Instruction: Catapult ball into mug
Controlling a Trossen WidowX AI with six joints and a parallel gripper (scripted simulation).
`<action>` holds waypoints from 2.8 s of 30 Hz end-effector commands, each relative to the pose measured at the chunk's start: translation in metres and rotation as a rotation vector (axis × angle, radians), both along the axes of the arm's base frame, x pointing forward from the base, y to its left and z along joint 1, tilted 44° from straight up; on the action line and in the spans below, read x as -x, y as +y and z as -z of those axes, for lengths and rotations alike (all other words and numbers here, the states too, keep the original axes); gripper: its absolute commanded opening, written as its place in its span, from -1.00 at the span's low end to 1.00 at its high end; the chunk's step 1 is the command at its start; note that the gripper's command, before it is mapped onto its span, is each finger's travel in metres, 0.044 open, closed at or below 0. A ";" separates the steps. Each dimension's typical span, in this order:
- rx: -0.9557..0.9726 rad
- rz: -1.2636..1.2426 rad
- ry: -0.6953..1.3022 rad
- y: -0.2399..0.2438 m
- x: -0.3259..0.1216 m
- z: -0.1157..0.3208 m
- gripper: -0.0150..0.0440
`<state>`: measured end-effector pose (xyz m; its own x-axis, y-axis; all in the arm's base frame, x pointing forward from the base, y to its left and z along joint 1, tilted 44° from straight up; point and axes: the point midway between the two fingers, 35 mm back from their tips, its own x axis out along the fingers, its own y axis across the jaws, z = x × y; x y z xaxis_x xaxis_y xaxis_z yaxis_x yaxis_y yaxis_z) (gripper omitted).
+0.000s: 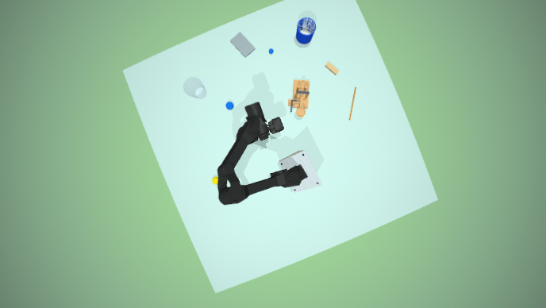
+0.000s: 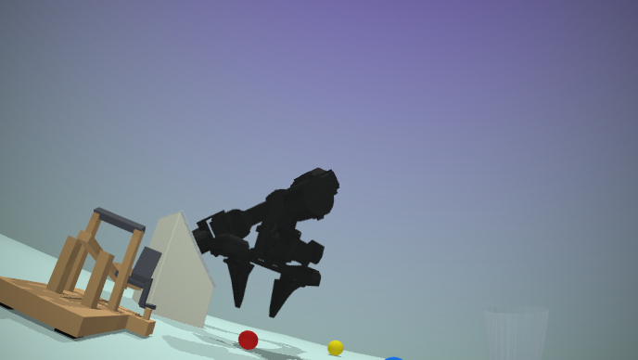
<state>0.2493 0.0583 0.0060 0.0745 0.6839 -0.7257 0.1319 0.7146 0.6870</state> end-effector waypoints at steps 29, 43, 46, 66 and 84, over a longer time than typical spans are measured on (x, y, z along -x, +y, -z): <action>-0.009 -0.002 -0.003 0.040 0.001 0.036 0.53; -0.009 -0.002 -0.003 0.040 0.001 0.037 -0.14; -0.009 -0.002 -0.003 0.040 0.001 0.037 -0.34; 0.004 -0.002 -0.002 -0.036 0.002 -0.037 -0.49; 0.001 0.023 0.080 -0.073 -0.006 -0.033 -0.49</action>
